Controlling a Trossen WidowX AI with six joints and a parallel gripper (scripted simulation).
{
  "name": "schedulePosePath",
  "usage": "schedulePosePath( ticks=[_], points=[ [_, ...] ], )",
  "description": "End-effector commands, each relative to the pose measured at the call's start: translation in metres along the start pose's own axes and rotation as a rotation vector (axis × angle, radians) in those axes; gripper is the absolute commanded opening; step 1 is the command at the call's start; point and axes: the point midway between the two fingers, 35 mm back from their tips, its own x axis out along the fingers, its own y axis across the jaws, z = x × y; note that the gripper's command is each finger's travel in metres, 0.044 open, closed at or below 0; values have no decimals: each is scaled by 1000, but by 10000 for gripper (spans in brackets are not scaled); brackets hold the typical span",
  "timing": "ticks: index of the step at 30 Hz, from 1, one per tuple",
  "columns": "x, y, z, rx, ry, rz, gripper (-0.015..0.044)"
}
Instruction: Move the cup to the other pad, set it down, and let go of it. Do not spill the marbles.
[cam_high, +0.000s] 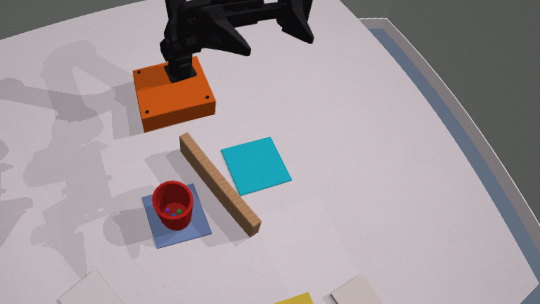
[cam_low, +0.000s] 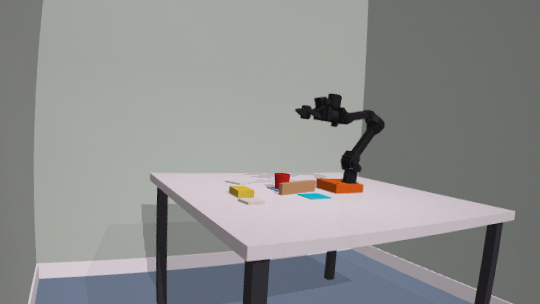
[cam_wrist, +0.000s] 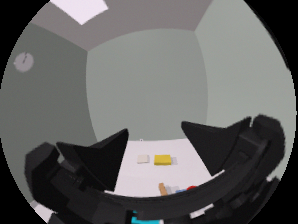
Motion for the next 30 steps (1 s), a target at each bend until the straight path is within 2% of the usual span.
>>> schedulePosePath(
  ticks=[1, 3, 6, 10, 14, 19, 22, 30],
  points=[
    [2, -1, -2, -11, 14, -3, 374],
    [13, -9, -22, -99, 127, -21, 321],
    [30, -31, -69, -289, 395, -23, 243],
    [32, -59, -129, -498, 751, 64, 148],
    [17, -85, -182, -642, 1084, 255, 148],
    [-22, -110, -229, -702, 1416, 635, 148],
    [-34, -115, -239, -691, 1487, 775, 148],
    [-33, -115, -242, -691, 1487, 775, 148]
  ],
)
